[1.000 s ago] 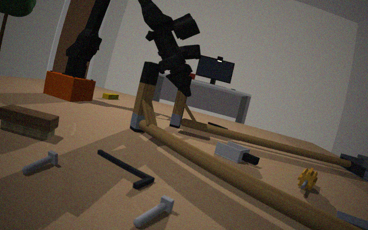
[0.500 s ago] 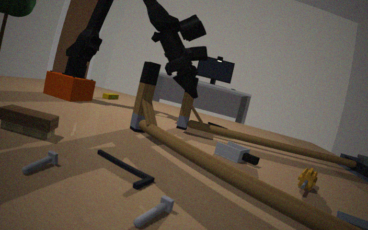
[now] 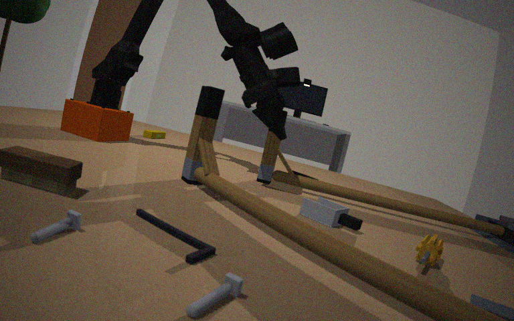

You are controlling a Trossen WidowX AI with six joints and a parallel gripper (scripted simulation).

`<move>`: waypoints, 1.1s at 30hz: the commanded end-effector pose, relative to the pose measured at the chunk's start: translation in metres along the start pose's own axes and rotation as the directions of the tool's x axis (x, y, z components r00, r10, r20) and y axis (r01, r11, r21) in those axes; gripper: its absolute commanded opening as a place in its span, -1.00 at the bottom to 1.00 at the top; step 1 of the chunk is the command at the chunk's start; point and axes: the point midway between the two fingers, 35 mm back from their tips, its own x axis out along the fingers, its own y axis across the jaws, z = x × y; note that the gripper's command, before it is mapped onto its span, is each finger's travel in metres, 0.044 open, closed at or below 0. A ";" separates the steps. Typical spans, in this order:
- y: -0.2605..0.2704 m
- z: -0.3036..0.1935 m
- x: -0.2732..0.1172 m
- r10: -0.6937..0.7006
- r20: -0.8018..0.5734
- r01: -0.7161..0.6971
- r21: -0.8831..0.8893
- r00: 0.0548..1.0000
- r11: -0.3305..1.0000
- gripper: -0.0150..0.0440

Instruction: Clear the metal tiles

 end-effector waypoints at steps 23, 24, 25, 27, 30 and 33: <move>0.002 0.034 0.017 -0.001 0.015 0.001 0.003 1.000 1.000 -0.49; 0.002 0.035 0.018 -0.001 0.015 0.001 0.003 1.000 1.000 -0.49; 0.002 0.036 0.019 -0.001 0.016 0.001 0.003 1.000 1.000 -0.49; 0.002 0.039 0.020 -0.001 0.016 0.001 0.003 1.000 1.000 -0.49; 0.002 0.042 0.023 -0.001 0.016 0.001 0.003 1.000 1.000 -0.49; 0.002 0.046 0.025 -0.001 0.016 0.001 0.003 1.000 1.000 -0.49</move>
